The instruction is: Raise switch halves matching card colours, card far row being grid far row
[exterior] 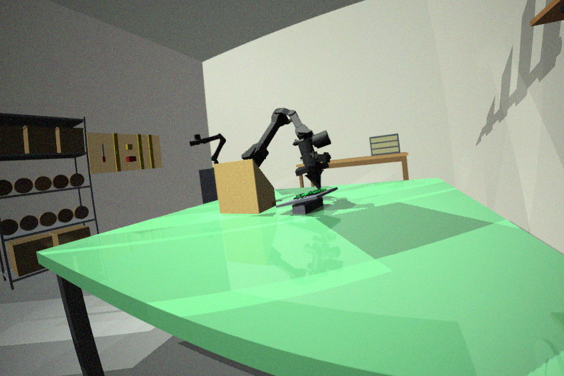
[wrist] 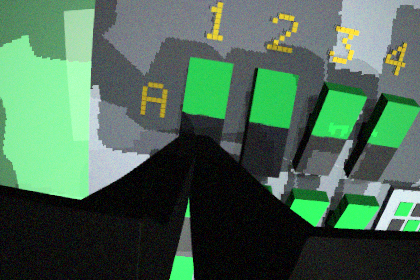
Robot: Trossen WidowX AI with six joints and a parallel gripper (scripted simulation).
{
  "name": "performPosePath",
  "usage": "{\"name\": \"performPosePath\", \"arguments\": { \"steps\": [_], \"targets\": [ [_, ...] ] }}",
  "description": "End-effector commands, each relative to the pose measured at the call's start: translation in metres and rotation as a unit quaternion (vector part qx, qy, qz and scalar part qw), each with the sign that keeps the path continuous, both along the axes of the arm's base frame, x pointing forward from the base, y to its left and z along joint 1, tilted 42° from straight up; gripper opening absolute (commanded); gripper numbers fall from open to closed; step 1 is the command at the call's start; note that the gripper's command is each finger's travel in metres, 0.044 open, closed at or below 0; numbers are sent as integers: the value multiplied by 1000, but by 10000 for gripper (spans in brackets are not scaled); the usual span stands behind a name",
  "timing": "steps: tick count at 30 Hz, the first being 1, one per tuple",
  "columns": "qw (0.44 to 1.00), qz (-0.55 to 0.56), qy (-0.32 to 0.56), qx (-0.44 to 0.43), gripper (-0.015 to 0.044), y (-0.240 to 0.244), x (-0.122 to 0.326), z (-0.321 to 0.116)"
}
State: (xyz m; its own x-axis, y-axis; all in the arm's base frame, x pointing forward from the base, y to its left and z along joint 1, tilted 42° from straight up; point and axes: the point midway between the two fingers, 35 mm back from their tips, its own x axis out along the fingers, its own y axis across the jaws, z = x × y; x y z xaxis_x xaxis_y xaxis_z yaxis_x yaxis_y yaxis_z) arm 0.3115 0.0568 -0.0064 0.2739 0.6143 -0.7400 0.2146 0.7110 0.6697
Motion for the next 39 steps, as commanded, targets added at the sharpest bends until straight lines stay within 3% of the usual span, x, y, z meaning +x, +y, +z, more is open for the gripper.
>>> {"name": "performPosePath", "arguments": {
  "steps": [1, 34, 39],
  "targets": [
    [1000, -2, 2, -2, 0, 0, 0, -1],
    [1000, -2, 2, -2, 0, 3, 1, -5],
    [1000, 5, 9, -2, 0, -28, -8, 29]
  ]
}}
